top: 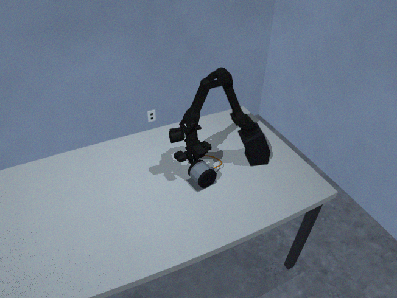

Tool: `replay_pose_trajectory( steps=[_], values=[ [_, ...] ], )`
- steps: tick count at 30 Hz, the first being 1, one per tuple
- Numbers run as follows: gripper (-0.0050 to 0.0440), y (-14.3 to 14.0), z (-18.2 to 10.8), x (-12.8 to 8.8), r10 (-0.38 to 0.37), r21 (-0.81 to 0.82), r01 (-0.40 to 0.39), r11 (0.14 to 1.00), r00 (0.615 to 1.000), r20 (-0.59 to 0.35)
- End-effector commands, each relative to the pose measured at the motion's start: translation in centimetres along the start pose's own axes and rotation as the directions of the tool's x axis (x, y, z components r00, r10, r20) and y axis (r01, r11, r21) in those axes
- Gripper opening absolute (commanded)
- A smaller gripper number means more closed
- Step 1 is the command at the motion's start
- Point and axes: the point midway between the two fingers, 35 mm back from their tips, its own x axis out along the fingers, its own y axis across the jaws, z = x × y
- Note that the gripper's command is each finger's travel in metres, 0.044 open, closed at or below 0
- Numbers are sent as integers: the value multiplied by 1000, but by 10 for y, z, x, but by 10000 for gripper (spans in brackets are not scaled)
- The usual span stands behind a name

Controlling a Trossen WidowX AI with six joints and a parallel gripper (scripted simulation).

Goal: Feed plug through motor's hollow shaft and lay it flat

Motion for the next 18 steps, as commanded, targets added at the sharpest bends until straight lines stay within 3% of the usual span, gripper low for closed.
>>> replay_pose_trajectory(
  steps=[1,18],
  values=[
    [0,0,0,0,-1,1,1,1000,1000,-5],
    [0,0,2,0,-1,1,1,1000,1000,-5]
  ],
)
